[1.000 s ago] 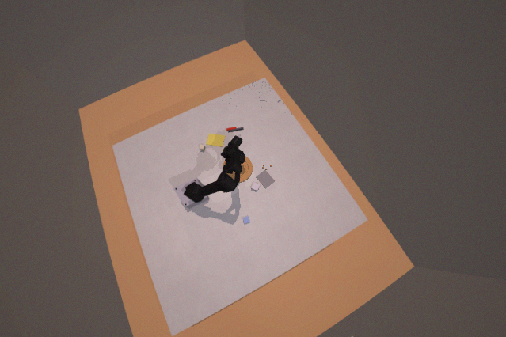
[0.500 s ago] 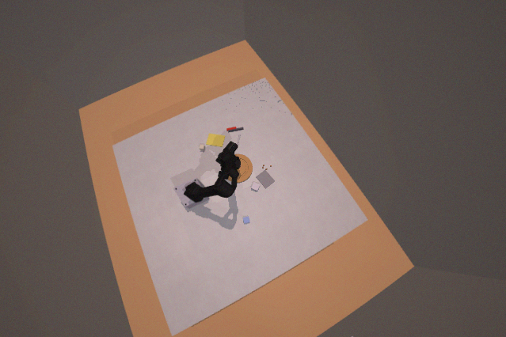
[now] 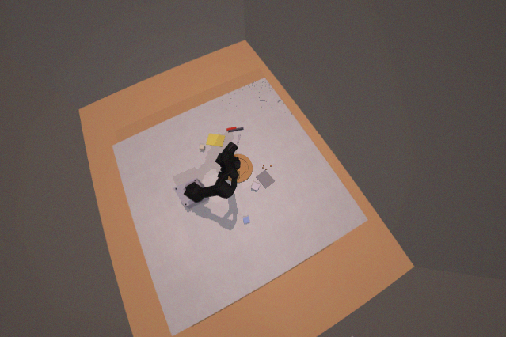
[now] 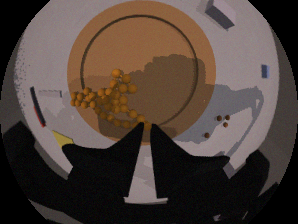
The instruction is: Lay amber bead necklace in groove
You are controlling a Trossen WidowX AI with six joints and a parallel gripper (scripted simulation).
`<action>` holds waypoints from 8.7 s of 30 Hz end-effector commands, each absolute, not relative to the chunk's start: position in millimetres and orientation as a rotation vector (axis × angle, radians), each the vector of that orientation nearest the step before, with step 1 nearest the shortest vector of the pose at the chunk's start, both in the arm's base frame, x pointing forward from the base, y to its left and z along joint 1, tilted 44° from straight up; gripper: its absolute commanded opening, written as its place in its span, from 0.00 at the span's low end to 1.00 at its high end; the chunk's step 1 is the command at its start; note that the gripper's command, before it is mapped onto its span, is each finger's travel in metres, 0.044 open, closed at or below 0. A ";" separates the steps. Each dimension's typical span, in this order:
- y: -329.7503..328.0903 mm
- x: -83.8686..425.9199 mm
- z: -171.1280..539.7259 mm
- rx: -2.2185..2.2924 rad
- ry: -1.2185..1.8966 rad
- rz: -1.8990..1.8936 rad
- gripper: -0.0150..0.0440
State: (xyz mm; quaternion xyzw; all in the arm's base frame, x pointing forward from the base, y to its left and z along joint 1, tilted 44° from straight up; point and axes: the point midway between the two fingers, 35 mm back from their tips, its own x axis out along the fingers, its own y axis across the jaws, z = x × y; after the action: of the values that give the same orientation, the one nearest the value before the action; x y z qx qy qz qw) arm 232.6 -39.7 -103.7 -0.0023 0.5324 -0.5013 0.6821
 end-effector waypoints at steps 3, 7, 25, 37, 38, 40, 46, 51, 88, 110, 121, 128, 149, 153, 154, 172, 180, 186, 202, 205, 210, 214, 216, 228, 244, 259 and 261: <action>-44.6 228.9 -106.4 -0.012 1.202 -1.133 0.25; -44.6 228.9 -106.4 -0.012 1.202 -1.133 0.25; -39.3 229.8 -101.1 -0.011 1.201 -1.132 0.97; -38.9 231.1 -100.9 -0.011 1.202 -1.133 1.00; -38.9 231.1 -100.9 -0.011 1.202 -1.133 1.00; -38.9 231.1 -100.9 -0.011 1.202 -1.133 1.00; -38.9 231.1 -100.9 -0.011 1.202 -1.133 1.00; -32.7 236.2 -95.0 -0.103 1.269 -1.058 0.87; -37.5 245.8 -100.5 -0.325 1.416 -0.862 0.46; -43.0 245.4 -106.6 -0.321 1.416 -0.863 0.25; -43.0 245.4 -106.6 -0.321 1.416 -0.863 0.25; -43.0 245.4 -106.6 -0.321 1.416 -0.863 0.25; -40.7 244.6 -103.3 -0.327 1.418 -0.863 0.25; -39.6 244.2 -101.7 -0.330 1.419 -0.863 0.25; -39.8 243.8 -101.5 -0.330 1.419 -0.863 0.25; -49.1 226.6 -91.3 -0.331 1.420 -0.864 0.25; -54.5 225.9 -96.8 -0.331 1.420 -0.864 0.25; -51.8 228.1 -95.8 -0.326 1.414 -0.860 0.30; -51.0 227.3 -94.3 -0.331 1.418 -0.860 1.00; -48.5 227.6 -91.7 -0.331 1.420 -0.864 1.00; -48.5 227.6 -91.7 -0.331 1.420 -0.864 1.00; -48.5 227.6 -91.7 -0.331 1.420 -0.864 1.00; -48.5 227.6 -91.7 -0.331 1.420 -0.864 1.00; -48.5 227.6 -91.7 -0.331 1.420 -0.864 1.00; 3.6 296.6 -116.5 -1.068 1.762 -0.080 0.46; 28.6 319.2 -128.2 -1.370 1.822 0.310 0.46; 28.6 319.2 -128.2 -1.370 1.822 0.310 0.46</action>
State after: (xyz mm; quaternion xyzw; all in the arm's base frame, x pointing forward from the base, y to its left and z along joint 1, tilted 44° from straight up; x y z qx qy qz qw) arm 316.3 24.9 -126.0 -0.5323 0.7250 0.0984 0.4258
